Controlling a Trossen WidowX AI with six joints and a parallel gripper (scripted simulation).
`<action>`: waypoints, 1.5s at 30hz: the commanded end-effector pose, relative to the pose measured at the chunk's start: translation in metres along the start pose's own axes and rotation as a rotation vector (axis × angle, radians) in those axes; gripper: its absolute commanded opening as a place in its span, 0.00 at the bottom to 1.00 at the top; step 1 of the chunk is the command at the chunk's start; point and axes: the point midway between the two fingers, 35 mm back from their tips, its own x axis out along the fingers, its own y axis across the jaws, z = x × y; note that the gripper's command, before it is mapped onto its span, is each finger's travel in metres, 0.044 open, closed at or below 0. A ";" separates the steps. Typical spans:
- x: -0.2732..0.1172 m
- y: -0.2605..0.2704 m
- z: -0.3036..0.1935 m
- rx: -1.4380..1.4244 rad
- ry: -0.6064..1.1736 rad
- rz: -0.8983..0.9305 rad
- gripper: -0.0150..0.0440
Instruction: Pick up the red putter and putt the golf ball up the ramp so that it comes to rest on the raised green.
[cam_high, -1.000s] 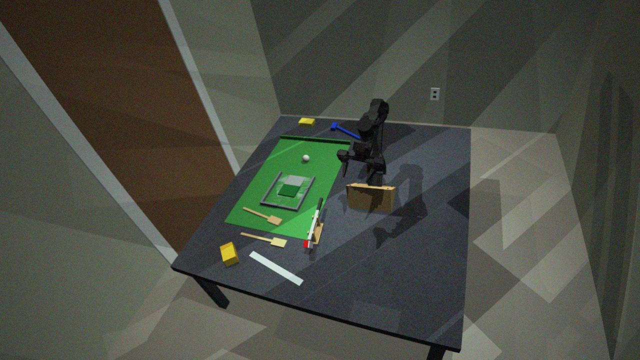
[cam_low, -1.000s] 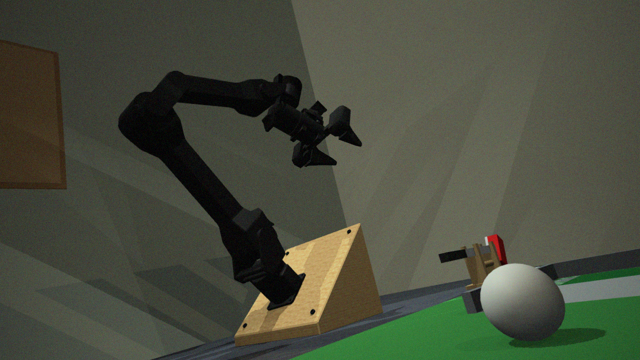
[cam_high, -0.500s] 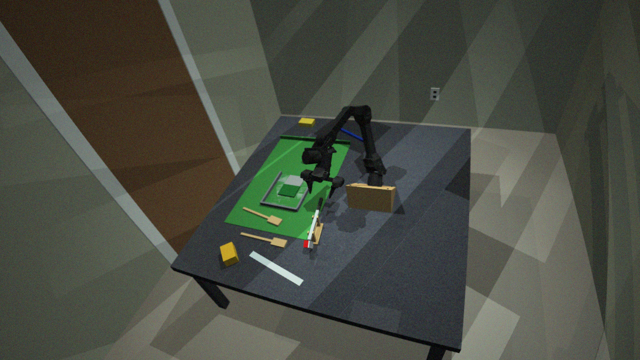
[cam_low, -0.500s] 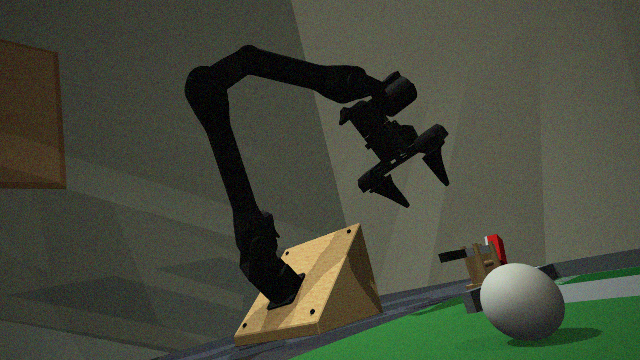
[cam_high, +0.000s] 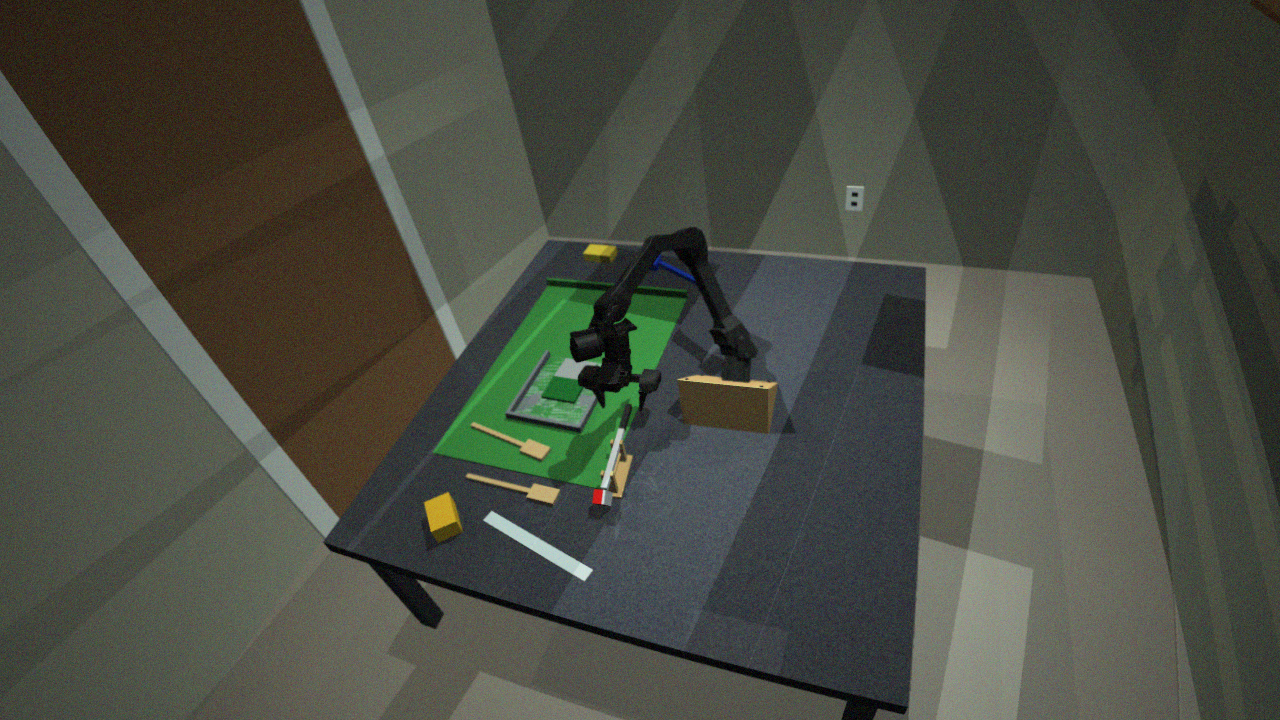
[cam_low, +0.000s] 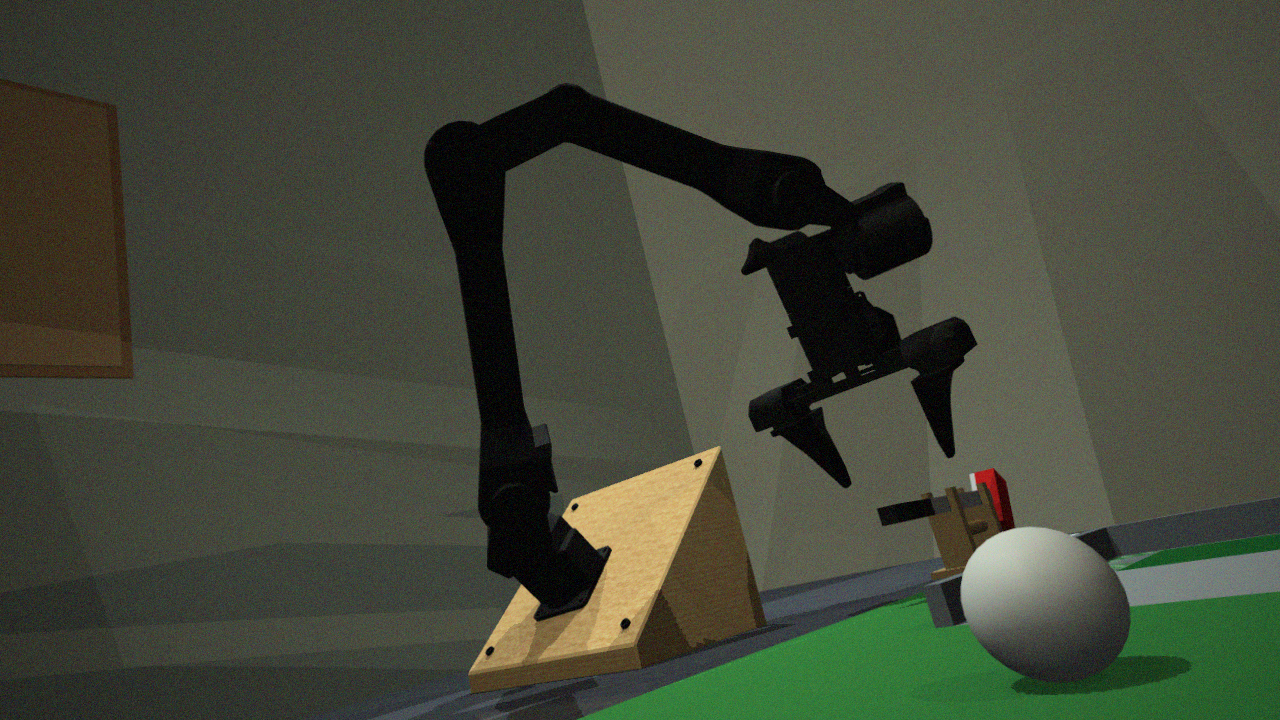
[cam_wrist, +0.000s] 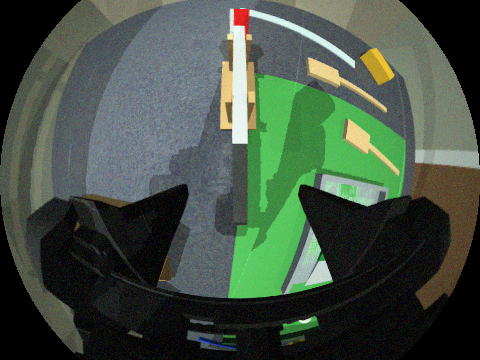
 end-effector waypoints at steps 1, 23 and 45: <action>0.017 0.002 -0.007 -0.005 0.017 0.016 1.00; 0.047 0.002 -0.016 -0.005 0.018 0.015 1.00; 0.060 0.001 -0.019 0.000 0.012 0.011 0.73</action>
